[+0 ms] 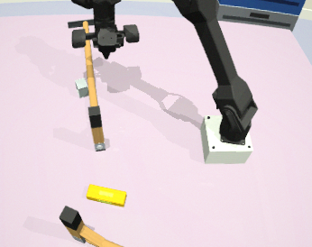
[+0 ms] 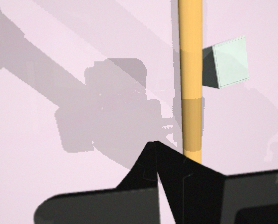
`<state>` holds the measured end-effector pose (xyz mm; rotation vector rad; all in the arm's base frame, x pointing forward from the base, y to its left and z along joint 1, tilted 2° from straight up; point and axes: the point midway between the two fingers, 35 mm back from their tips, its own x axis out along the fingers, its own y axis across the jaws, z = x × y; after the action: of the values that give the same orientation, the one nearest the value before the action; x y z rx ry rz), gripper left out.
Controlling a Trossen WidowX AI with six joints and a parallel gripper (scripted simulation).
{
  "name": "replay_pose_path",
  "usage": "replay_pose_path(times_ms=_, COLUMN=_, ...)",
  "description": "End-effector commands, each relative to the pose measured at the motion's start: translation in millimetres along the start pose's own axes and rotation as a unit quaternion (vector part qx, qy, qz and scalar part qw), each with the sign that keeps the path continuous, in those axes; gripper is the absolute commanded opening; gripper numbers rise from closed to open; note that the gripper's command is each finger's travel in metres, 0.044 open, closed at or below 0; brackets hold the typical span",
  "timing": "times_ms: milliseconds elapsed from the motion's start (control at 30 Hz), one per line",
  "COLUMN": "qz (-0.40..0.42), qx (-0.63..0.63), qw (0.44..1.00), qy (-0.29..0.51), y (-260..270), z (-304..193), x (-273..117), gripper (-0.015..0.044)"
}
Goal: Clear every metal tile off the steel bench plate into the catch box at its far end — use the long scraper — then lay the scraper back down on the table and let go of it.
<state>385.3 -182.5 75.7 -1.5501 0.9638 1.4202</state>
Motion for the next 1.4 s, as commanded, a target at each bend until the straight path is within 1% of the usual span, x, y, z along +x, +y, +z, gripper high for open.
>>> replay_pose_path(times_ms=0, qz=0.001, qx=-0.003, qw=1.000, qy=-0.004, y=0.3, z=1.3, x=11.6, gripper=0.0000)
replay_pose_path(times_ms=733, qz=0.001, qx=-0.015, qw=1.000, qy=-0.005, y=6.3, z=8.3, x=68.3, gripper=0.0000)
replay_pose_path(times_ms=1367, qz=0.000, qx=-0.015, qw=1.000, qy=-0.004, y=-8.8, z=5.4, x=68.4, gripper=0.0000)
